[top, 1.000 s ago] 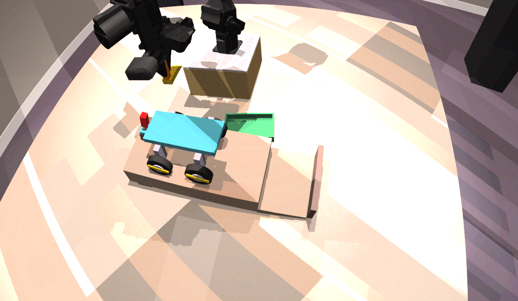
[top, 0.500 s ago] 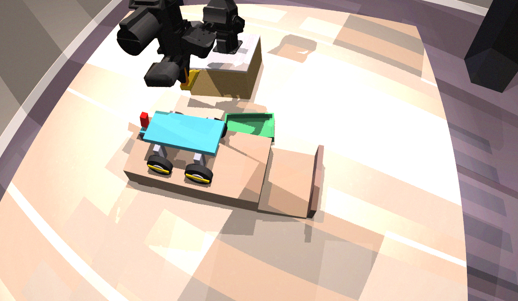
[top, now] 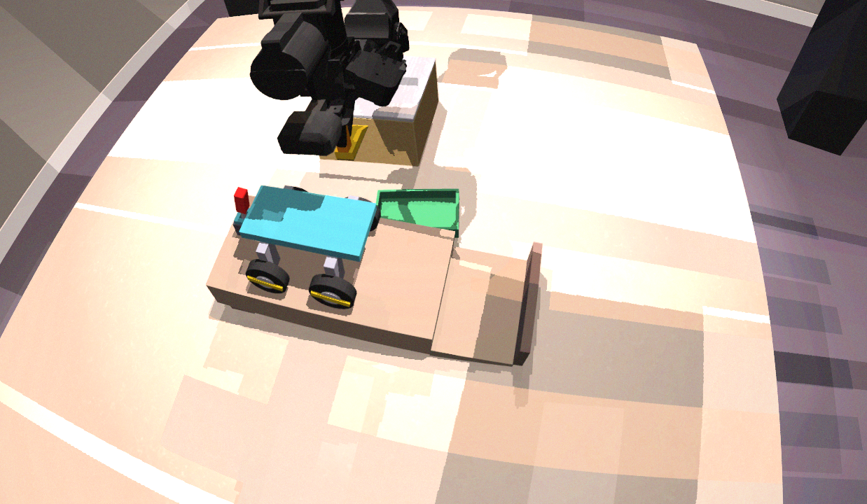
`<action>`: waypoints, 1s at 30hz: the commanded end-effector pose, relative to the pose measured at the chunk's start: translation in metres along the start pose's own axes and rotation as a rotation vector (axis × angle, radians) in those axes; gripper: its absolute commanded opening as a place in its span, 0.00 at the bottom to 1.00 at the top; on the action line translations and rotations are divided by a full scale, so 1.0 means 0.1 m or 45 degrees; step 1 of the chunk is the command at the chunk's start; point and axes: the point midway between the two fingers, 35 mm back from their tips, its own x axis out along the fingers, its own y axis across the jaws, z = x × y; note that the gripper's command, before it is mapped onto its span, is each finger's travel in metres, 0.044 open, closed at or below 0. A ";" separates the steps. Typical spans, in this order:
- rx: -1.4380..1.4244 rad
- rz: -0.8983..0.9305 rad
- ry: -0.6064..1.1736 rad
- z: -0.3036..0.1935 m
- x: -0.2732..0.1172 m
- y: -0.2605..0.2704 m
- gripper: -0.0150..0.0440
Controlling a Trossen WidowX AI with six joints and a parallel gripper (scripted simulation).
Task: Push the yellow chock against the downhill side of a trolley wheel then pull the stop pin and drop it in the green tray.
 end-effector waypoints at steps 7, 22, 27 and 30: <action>0.003 -0.002 -0.011 0.37 0.02 -0.07 0.25; 0.003 -0.003 -0.018 0.90 0.05 -0.18 0.25; 0.003 -0.003 -0.020 1.08 0.06 -0.22 0.25; 0.003 -0.004 -0.021 1.18 0.06 -0.25 0.25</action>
